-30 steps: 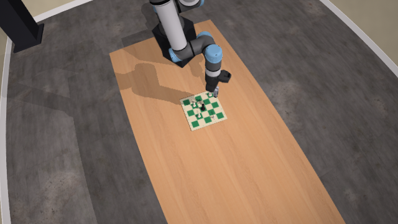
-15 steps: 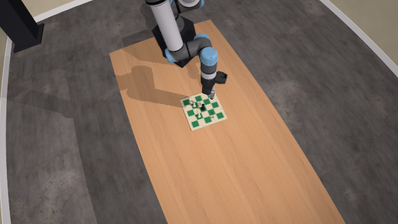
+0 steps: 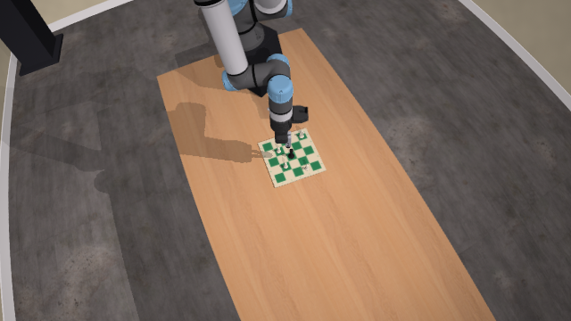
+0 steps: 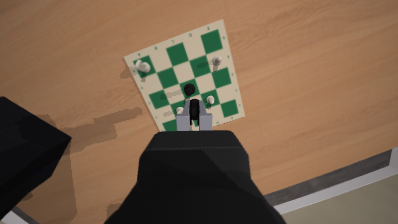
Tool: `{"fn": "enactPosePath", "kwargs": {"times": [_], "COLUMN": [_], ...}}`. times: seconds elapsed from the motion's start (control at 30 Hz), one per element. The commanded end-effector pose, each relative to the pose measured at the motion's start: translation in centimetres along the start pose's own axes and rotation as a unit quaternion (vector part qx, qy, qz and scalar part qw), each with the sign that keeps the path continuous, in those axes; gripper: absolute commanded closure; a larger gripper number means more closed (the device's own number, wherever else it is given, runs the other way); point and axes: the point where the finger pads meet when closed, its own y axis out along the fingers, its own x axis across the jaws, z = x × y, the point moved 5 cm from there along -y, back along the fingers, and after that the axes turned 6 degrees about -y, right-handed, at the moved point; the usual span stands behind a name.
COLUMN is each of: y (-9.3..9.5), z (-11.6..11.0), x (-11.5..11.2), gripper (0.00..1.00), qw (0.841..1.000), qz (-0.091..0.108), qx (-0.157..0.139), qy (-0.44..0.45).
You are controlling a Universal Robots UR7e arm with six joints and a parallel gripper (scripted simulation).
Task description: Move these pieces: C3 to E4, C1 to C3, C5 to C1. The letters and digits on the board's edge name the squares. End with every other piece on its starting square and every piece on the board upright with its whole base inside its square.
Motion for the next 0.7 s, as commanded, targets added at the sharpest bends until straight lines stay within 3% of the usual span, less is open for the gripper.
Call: {"fn": "enactPosePath", "kwargs": {"times": [0.0, 0.33, 0.67], "y": [0.0, -0.1, -0.1], "z": [-2.0, -5.3, -6.0], "x": [0.3, 0.6, 0.6], "gripper": [1.0, 1.0, 1.0], "qw": [0.998, 0.99, 0.987], "qz": [-0.001, -0.003, -0.003], "qx": [0.006, 0.005, 0.004], "qy": [-0.057, -0.142, -0.16]}}
